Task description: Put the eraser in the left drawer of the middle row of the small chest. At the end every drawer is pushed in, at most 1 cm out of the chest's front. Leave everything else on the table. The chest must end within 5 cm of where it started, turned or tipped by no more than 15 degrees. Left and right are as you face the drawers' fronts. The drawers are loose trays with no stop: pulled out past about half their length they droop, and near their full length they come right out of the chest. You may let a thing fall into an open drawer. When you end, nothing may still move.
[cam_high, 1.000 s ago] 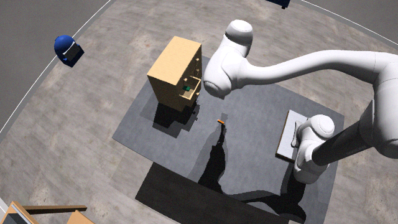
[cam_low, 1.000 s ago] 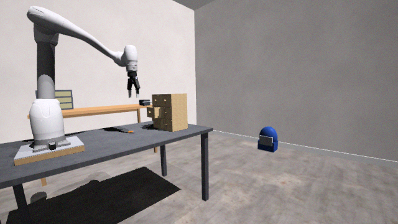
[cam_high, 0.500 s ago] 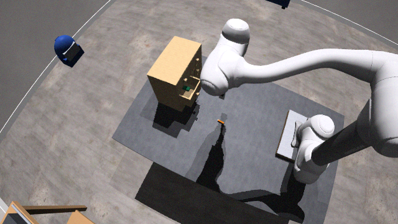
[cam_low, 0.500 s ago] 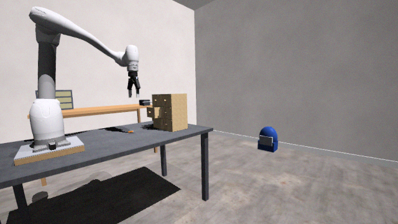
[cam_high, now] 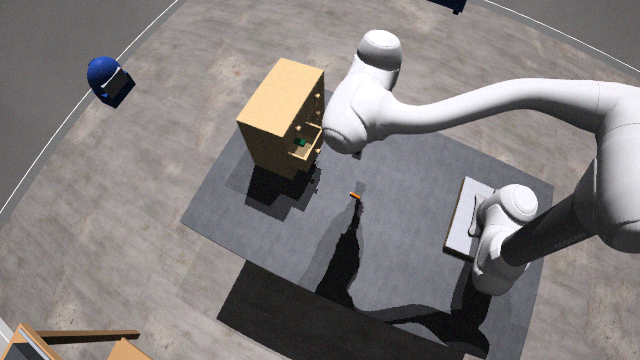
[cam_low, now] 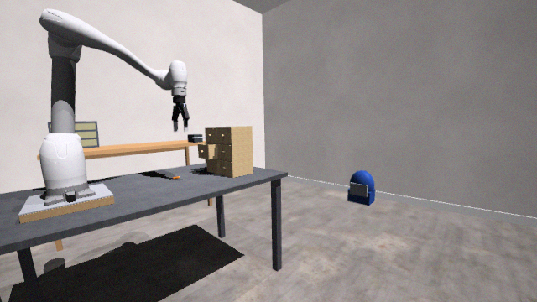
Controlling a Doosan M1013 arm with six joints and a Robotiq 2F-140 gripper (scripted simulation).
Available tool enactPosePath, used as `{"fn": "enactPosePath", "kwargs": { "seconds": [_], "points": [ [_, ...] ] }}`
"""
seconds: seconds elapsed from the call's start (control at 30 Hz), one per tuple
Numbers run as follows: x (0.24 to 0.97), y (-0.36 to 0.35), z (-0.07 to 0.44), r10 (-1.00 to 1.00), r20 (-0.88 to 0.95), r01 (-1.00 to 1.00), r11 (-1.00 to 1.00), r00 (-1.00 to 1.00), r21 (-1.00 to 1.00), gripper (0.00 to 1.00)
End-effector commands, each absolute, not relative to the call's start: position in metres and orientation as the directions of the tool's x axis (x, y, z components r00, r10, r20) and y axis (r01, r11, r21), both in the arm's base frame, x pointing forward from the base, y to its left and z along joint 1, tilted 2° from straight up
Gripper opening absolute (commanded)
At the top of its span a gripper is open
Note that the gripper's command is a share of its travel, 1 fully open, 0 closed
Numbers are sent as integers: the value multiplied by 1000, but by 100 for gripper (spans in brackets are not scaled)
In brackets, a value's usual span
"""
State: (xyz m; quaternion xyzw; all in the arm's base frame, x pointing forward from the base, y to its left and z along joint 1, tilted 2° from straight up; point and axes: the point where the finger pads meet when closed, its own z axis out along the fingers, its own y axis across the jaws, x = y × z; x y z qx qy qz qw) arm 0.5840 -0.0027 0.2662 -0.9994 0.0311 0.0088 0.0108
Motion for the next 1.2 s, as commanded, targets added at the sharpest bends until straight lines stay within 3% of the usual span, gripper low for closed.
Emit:
{"fn": "enactPosePath", "kwargs": {
  "seconds": [0.0,0.2,0.47,1.17],
  "points": [
    [584,-3,266,-62,-18,-62,-998,998,-21,100],
    [577,0,265,-62,-18,-62,-998,998,-21,100],
    [495,33,248,-62,-18,-62,-998,998,-21,100],
    [498,33,243,-63,34,-62,-998,997,-21,100]
  ]
}}
